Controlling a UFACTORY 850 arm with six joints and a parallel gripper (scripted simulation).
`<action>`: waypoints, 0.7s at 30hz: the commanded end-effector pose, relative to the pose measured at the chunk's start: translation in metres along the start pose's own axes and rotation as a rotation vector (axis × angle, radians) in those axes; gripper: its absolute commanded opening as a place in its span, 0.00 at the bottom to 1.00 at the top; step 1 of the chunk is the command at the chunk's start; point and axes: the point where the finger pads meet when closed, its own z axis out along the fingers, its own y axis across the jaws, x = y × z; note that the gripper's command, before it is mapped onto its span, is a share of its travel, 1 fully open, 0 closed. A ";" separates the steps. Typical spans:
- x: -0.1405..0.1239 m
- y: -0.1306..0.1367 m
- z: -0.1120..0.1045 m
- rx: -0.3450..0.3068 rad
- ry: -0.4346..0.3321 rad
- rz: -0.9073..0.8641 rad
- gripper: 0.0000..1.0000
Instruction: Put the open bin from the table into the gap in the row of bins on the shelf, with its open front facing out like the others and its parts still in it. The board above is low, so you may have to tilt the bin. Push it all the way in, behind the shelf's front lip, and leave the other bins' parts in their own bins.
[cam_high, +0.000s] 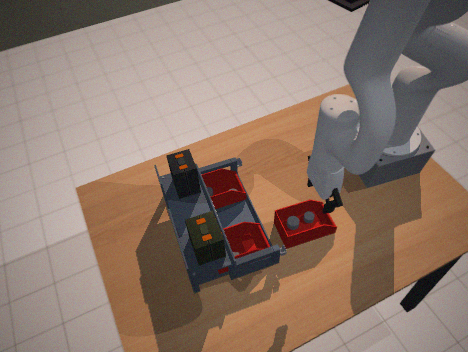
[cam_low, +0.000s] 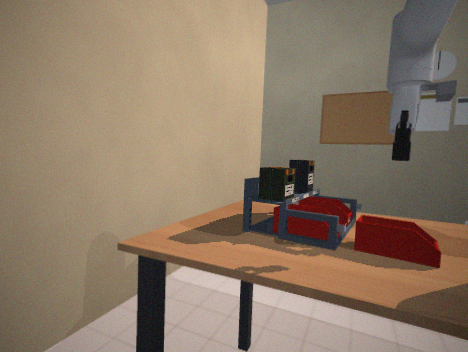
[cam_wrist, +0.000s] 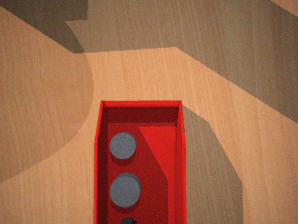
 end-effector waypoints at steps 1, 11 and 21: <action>-0.001 0.000 0.000 -0.001 -0.001 0.000 1.00; -0.001 0.000 -0.003 -0.001 -0.001 0.000 1.00; -0.001 0.001 -0.007 -0.001 -0.001 0.000 1.00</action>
